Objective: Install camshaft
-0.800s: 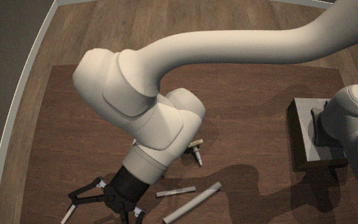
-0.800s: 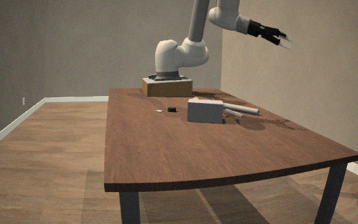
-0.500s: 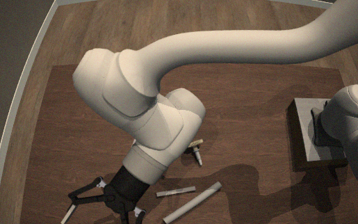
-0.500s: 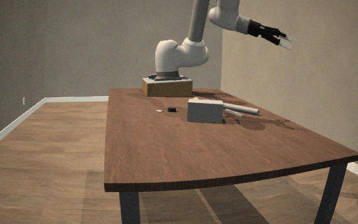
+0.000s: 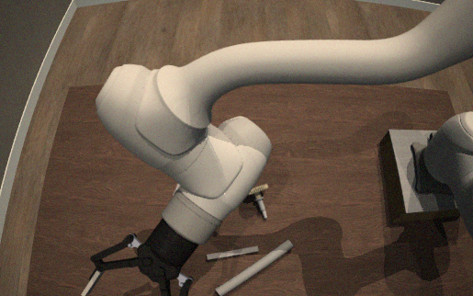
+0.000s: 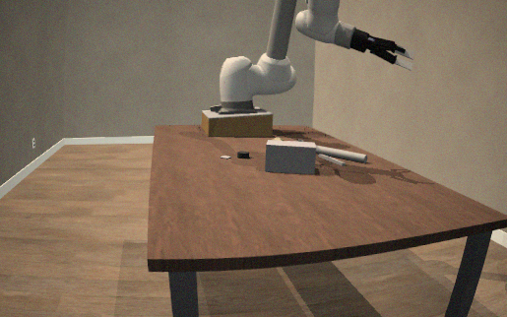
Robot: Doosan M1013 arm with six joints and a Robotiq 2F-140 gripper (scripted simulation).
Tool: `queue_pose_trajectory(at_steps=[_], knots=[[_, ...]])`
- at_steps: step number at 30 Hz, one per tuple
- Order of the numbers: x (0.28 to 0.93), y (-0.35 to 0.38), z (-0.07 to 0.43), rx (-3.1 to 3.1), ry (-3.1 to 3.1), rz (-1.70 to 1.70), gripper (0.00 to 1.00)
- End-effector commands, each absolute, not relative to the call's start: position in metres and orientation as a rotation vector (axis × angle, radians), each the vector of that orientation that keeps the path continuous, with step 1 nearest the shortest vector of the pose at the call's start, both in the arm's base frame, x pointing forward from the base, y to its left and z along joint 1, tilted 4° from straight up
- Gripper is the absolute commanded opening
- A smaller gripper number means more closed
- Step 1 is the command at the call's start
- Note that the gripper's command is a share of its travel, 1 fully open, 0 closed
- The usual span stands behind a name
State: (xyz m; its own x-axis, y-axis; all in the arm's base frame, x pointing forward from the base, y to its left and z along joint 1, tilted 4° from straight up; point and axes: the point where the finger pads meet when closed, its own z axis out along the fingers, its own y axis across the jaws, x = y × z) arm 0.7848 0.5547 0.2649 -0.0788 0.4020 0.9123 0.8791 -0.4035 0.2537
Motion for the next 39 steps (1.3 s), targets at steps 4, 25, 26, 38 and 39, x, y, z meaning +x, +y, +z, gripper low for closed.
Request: queue_pose_trajectory(at_steps=[4, 25, 26, 38, 39], knots=[[0.754, 0.558, 0.25, -1.785, -1.395, -1.364, 1.0], [0.608, 0.507, 0.154, -2.053, -1.415, -0.681, 1.0], [0.608, 0.507, 0.154, -2.053, -1.415, -0.681, 1.0], [0.549, 0.421, 0.105, -2.365, -1.376, -0.325, 1.0], [0.549, 0.421, 0.105, -2.365, -1.376, -0.325, 1.0]])
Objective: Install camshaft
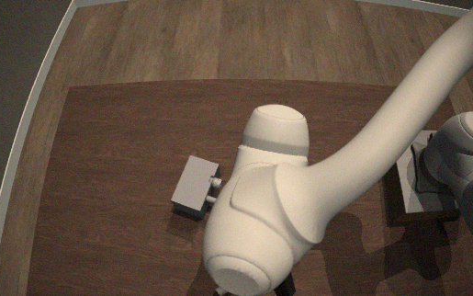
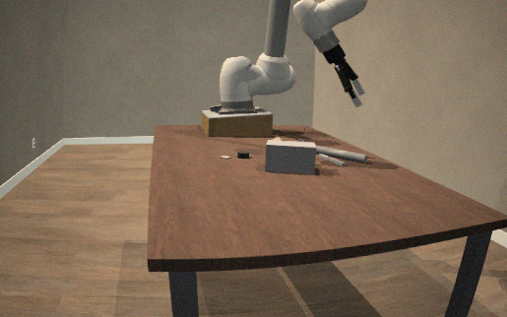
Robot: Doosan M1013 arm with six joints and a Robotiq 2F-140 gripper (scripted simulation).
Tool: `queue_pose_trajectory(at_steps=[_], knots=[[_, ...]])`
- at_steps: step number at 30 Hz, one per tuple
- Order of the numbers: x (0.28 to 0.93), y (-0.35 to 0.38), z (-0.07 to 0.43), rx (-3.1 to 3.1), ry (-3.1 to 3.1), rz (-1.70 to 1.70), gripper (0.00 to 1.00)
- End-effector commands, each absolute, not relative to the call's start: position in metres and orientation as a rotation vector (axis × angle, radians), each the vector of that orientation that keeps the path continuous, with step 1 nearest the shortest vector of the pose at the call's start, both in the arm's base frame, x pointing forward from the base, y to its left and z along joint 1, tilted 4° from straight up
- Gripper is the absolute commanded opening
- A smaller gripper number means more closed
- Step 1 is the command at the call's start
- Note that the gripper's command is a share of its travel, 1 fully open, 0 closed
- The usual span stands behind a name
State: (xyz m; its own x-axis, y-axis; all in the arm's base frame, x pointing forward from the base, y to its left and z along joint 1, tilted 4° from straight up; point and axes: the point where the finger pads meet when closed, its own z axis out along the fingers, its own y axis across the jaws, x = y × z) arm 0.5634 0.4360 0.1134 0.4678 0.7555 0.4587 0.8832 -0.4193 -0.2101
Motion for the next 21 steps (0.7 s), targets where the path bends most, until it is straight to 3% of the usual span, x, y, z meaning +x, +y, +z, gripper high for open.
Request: queue_pose_trajectory(at_steps=[1, 21], knots=[[0.542, 0.4, 0.098, -2.439, -1.36, -0.268, 1.0], [0.532, 0.242, 0.087, -3.036, -1.162, -0.094, 1.0]])
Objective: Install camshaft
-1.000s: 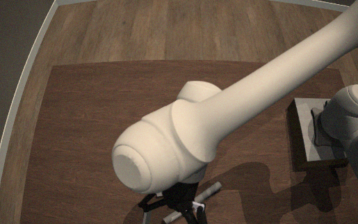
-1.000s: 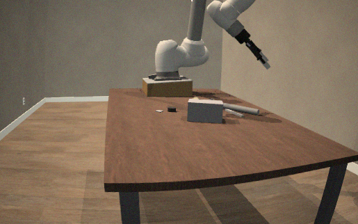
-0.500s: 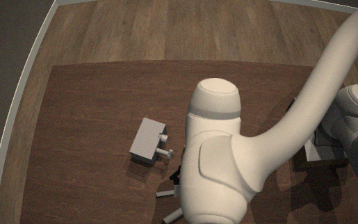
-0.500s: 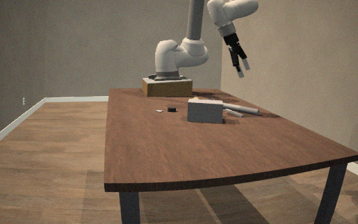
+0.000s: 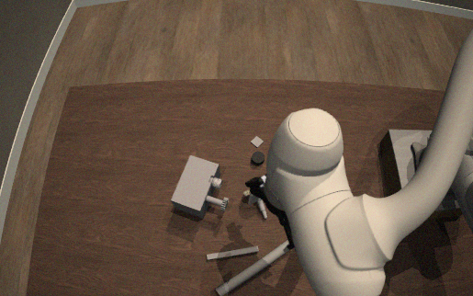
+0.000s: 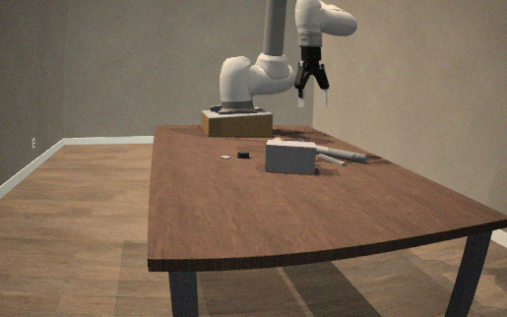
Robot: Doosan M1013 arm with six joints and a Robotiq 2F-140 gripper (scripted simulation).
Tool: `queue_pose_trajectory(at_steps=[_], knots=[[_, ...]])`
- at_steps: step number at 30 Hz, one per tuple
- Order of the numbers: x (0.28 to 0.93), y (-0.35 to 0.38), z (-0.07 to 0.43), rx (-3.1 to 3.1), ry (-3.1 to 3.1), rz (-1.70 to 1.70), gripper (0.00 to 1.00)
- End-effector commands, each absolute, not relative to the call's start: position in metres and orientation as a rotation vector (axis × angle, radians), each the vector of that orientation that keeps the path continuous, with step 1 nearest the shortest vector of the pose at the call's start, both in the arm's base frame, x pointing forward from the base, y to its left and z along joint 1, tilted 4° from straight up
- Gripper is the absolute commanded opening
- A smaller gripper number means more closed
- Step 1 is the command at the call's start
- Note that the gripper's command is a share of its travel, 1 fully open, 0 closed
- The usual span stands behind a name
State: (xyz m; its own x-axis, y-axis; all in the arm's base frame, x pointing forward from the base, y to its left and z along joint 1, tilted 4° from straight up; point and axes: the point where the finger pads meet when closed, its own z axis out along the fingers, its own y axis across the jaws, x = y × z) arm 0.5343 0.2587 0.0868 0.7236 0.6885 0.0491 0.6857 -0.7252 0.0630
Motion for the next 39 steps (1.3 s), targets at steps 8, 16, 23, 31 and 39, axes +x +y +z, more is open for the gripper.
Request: queue_pose_trajectory(at_steps=[8, 16, 23, 31, 39], knots=[[0.55, 0.175, 0.109, 2.687, 0.819, 0.166, 1.0], [0.559, 0.153, 0.121, 2.632, 0.729, 0.218, 1.0], [0.559, 0.153, 0.121, 2.632, 0.729, 0.218, 1.0], [0.56, 0.152, 0.112, 2.632, 0.728, 0.217, 1.0], [0.56, 0.151, 0.091, 2.632, 0.728, 0.217, 1.0]])
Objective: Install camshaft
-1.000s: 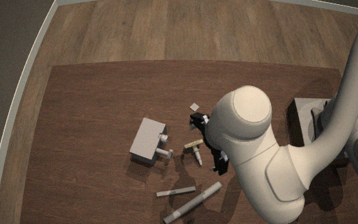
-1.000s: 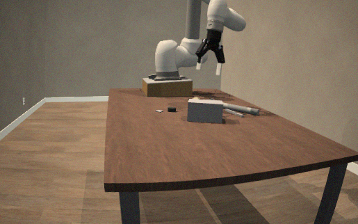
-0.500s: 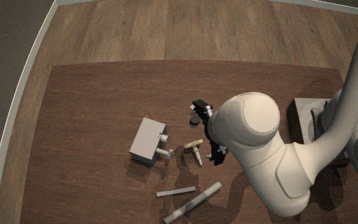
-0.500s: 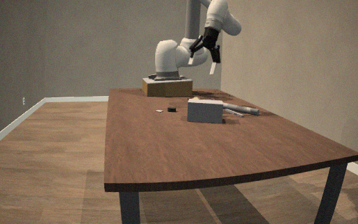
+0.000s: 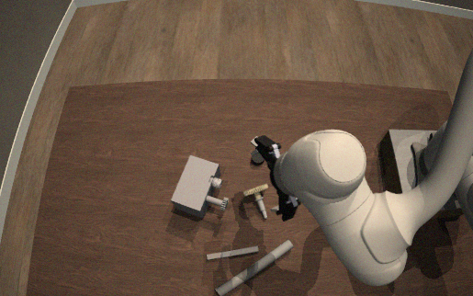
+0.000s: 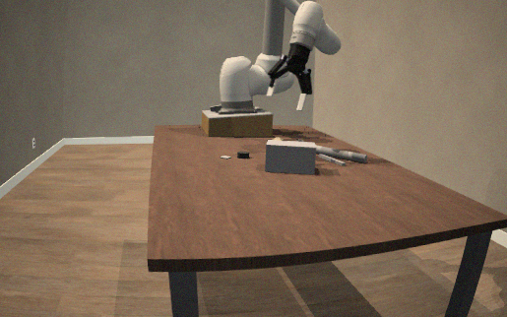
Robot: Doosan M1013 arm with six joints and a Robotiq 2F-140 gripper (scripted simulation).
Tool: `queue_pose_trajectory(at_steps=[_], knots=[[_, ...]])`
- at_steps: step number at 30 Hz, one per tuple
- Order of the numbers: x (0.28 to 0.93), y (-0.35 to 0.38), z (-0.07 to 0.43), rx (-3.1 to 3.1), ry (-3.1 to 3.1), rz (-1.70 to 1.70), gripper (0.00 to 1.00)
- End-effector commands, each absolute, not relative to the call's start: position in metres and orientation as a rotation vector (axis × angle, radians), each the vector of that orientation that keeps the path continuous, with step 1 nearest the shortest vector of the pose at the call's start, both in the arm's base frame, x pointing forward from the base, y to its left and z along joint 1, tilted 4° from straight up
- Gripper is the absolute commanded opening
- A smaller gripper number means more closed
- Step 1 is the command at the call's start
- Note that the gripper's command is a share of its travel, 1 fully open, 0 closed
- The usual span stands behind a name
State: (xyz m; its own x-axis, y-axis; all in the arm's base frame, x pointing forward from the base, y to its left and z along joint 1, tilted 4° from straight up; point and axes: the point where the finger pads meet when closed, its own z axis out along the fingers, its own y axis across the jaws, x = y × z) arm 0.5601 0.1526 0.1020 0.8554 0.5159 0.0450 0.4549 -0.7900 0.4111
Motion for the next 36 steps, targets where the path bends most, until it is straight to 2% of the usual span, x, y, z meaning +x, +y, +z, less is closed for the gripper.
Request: queue_pose_trajectory(at_steps=[1, 11, 23, 24, 36], knots=[[0.561, 0.151, 0.087, 2.632, 0.728, 0.217, 1.0], [0.562, 0.148, 0.051, 2.632, 0.728, 0.217, 1.0], [0.563, 0.147, 0.041, 2.632, 0.728, 0.217, 1.0], [0.563, 0.147, 0.041, 2.632, 0.728, 0.217, 0.21], [0.563, 0.147, 0.041, 2.632, 0.728, 0.217, 0.21]])
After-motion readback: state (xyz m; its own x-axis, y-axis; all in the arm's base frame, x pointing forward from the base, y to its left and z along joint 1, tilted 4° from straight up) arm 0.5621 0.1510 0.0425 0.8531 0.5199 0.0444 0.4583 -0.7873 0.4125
